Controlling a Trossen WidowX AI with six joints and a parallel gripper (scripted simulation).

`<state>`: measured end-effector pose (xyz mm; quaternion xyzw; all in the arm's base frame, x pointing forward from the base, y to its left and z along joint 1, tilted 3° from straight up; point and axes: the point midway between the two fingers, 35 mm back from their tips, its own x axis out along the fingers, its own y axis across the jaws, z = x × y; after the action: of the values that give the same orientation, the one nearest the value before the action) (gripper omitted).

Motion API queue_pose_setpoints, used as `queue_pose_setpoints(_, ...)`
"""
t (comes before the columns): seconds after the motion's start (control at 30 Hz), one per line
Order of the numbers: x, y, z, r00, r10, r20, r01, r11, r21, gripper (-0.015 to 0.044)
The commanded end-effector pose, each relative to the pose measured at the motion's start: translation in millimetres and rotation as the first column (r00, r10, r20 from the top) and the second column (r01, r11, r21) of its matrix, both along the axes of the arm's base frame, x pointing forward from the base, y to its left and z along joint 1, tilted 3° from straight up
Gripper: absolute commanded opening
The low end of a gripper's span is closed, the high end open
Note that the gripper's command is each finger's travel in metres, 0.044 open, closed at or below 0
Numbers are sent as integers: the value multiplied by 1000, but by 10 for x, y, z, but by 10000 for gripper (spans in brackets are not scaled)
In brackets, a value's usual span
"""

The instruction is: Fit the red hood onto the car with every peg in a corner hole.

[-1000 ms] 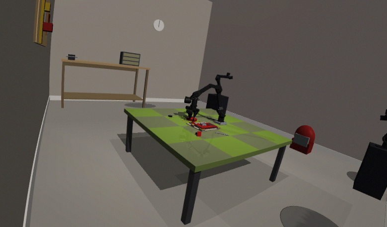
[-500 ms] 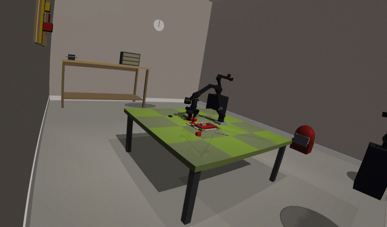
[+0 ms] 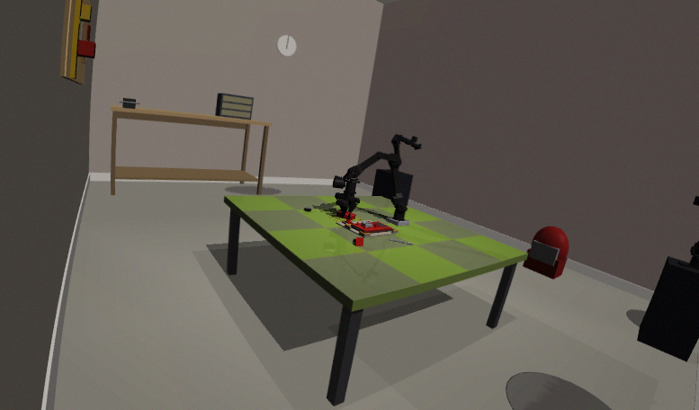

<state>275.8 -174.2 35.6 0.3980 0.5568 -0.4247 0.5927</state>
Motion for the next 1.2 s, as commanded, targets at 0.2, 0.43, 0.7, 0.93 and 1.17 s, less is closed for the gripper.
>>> queue_pose_setpoints(0.2, 0, 2, 38, 1000, 0, 0, 0, 1000, 0, 137)
queue_pose_setpoints(0.43, -2, 10, 158, 1000, 0, 0, 0, 1000, 0, 0)
queue_pose_setpoints(0.7, -5, 23, 384, 1000, 0, 0, 0, 1000, 0, 0)
queue_pose_setpoints(0.93, -7, 35, 582, 1000, 0, 0, 0, 1000, 0, 0)
queue_pose_setpoints(1.17, -10, 48, 781, 1000, 0, 0, 0, 1000, 0, 0)
